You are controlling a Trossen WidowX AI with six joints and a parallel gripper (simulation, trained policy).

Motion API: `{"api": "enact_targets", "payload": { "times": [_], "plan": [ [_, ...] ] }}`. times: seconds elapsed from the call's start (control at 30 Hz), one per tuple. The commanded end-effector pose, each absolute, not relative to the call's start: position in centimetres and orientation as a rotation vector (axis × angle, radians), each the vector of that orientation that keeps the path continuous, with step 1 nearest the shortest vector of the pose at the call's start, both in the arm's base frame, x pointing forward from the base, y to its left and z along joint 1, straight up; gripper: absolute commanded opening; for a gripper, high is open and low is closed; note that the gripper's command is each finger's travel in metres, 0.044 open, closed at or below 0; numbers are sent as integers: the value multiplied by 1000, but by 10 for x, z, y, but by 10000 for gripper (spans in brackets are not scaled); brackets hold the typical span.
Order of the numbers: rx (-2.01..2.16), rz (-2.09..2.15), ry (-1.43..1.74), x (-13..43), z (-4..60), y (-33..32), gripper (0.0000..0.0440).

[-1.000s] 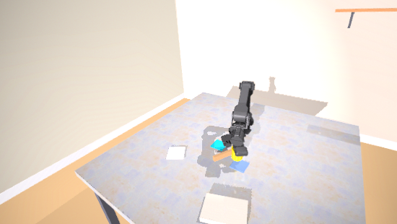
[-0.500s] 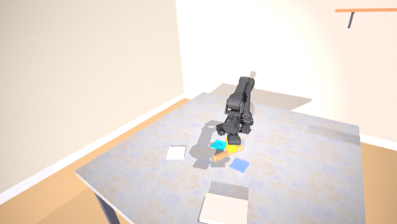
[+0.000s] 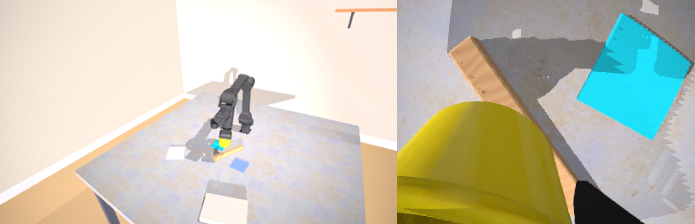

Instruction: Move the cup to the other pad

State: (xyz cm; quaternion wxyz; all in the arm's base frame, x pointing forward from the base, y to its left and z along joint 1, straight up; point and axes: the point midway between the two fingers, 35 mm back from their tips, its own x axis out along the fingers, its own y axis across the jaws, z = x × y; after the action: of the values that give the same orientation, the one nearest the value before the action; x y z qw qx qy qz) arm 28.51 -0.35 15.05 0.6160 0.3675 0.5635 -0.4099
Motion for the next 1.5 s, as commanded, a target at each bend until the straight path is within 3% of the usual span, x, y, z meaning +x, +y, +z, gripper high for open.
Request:
{"api": "enact_targets", "payload": {
  "times": [0.0, 1.47],
  "plan": [
    [867, -954, 1269, 282, 152, -13, 0],
    [1049, -1100, 1107, 233, 97, -72, 6]
  ]
}}
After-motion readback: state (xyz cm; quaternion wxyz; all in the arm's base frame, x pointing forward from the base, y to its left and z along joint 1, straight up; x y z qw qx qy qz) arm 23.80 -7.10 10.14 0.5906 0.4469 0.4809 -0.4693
